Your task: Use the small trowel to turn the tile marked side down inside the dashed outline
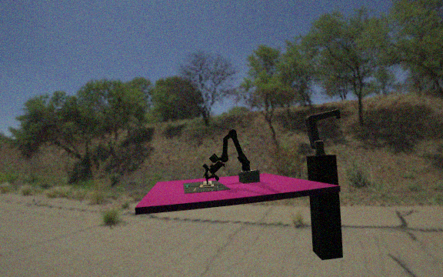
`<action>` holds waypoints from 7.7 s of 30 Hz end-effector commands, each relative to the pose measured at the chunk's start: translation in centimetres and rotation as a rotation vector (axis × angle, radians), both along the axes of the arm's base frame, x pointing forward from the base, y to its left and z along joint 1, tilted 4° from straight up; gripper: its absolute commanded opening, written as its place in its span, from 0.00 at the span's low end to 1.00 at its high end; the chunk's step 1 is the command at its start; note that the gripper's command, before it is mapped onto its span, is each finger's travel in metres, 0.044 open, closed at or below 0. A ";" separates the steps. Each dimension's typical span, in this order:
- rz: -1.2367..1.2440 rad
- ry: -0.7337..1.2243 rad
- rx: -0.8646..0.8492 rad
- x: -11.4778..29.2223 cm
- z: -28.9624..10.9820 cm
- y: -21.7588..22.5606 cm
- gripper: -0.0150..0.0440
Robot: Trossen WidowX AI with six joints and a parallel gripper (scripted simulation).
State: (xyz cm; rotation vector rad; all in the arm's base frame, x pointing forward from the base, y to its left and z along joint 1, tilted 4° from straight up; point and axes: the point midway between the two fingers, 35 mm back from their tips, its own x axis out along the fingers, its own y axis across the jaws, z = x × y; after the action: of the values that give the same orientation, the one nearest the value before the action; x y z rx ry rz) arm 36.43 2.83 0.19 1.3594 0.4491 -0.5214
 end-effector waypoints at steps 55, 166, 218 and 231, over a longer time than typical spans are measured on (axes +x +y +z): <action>0.024 -0.002 0.118 -0.5 5.4 11.3 0.25; 0.016 0.049 0.133 4.4 9.8 13.9 0.25; 0.050 0.062 0.146 3.9 6.4 35.5 0.25; 0.055 0.048 0.139 1.8 4.8 40.2 0.25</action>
State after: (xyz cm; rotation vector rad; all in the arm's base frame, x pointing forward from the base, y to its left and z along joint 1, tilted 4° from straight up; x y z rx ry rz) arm 38.66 41.67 4.71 1.4535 0.5854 -0.4991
